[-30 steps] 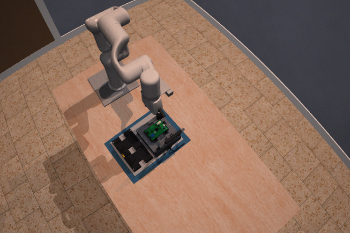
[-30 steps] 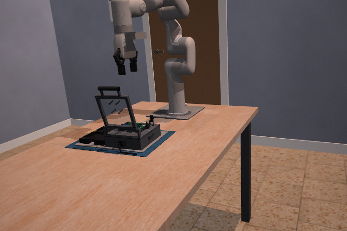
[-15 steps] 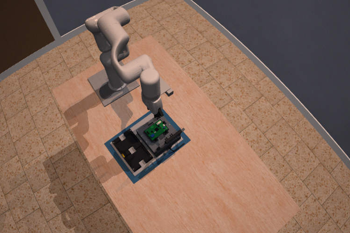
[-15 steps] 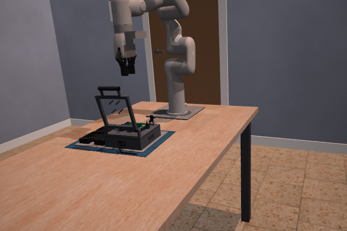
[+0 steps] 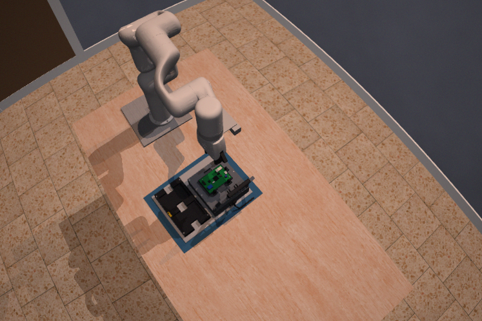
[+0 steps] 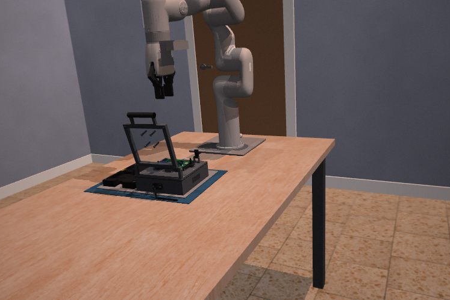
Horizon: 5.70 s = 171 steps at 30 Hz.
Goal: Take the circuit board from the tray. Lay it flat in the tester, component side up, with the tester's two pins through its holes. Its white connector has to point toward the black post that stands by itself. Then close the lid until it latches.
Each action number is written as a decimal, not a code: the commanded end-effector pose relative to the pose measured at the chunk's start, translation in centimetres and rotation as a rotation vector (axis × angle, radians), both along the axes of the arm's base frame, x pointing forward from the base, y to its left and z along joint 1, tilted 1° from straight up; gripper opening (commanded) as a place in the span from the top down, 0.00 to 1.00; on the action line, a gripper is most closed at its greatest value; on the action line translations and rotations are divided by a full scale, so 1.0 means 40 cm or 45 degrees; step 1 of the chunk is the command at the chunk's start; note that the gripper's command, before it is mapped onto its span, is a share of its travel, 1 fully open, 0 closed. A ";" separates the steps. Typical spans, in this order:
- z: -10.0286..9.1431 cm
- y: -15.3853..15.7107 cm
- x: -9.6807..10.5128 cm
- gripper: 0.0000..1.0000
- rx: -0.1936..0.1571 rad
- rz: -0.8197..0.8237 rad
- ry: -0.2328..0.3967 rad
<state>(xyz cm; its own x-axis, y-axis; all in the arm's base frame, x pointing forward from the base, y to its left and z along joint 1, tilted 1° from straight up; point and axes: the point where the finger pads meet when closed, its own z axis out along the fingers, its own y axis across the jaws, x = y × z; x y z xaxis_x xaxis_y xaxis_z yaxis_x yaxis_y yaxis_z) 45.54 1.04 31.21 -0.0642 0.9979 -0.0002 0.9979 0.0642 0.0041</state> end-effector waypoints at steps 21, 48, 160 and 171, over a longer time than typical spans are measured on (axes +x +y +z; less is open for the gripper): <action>0.006 0.018 0.289 0.48 0.000 0.000 -0.004; 0.006 0.021 0.337 0.48 0.000 0.000 -0.004; -0.097 0.023 0.339 1.00 0.000 0.000 -0.004; -0.097 0.023 0.339 1.00 0.000 0.000 -0.004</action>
